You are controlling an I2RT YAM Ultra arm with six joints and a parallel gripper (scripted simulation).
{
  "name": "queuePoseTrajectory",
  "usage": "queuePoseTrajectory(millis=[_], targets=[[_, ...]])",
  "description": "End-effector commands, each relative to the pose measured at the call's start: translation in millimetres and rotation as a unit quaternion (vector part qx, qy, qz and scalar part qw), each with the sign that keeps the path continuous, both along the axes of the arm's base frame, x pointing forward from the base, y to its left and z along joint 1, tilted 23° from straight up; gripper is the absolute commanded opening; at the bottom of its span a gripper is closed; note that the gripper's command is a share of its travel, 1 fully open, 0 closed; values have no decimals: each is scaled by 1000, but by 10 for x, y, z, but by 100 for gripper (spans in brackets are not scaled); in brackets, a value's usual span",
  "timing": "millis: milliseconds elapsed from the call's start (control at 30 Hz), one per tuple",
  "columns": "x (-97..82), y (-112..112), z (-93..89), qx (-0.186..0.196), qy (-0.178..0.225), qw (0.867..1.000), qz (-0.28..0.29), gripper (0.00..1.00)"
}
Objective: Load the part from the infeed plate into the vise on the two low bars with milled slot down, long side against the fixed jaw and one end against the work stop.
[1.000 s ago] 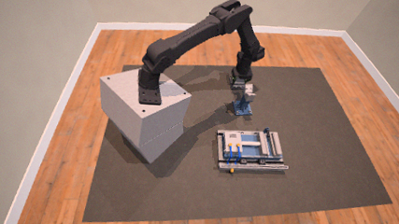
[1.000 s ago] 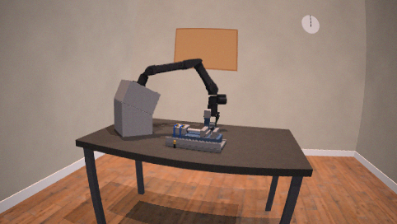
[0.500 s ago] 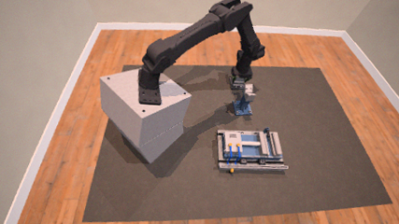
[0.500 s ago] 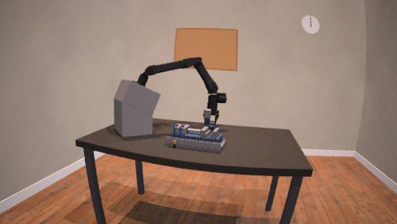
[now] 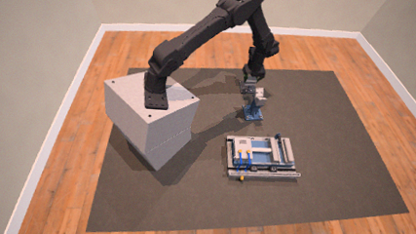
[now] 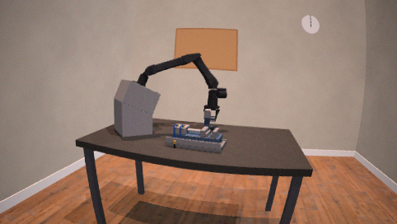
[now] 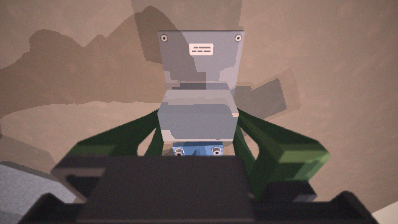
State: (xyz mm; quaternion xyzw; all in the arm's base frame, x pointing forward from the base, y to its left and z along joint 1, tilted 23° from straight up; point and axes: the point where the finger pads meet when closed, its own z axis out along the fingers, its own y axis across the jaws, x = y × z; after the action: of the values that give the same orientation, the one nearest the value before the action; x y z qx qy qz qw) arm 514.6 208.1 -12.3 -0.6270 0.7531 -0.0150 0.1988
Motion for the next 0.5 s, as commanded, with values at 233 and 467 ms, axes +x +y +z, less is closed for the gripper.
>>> queuePoseTrajectory(millis=[233,467], targets=[[-118,-127,418,4,-2,1000,-1,0],[-202,-189,710,6,-5,1000,-1,0]])
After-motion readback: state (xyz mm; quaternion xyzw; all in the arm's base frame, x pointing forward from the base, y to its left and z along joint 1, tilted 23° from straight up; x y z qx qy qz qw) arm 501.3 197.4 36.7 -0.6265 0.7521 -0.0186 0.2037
